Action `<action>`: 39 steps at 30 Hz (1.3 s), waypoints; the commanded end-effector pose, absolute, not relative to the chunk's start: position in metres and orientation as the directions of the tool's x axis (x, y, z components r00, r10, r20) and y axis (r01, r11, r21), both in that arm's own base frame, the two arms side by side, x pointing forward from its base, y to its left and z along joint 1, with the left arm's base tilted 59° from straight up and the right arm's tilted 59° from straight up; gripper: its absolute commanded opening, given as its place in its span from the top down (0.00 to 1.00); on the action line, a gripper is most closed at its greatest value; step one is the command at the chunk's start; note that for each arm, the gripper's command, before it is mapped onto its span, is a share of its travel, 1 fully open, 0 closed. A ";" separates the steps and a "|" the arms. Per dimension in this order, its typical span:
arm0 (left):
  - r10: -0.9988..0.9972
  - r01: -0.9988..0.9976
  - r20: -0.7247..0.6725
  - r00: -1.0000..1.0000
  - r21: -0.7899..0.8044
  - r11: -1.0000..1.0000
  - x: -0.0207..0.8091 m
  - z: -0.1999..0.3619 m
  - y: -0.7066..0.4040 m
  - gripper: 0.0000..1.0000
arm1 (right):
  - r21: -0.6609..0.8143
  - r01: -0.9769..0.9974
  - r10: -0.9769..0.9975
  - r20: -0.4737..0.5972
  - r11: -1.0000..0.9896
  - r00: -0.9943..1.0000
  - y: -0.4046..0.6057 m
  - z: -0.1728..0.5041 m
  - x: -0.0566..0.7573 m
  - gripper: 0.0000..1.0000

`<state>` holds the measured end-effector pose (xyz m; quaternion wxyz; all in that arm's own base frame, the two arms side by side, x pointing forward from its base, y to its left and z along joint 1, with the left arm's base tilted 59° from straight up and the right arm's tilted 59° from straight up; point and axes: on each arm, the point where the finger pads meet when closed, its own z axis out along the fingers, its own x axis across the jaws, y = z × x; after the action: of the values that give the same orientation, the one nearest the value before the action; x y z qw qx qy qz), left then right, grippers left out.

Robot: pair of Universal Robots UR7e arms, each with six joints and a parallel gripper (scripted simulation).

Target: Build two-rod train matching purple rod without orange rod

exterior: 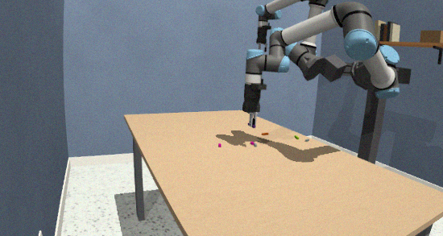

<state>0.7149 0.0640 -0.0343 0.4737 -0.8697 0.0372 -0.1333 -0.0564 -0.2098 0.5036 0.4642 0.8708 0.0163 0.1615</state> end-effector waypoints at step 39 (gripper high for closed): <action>-0.191 0.063 0.198 0.961 -0.834 -0.549 0.764 -0.074 0.096 0.76 | 0.814 -0.122 0.178 0.266 -0.567 0.947 -0.210 0.504 -0.057 0.00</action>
<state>0.7579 0.0835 -0.0652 0.4744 -0.8696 0.0355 -0.1323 -0.0564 -0.2098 0.5036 0.4642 0.8708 0.0163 0.1615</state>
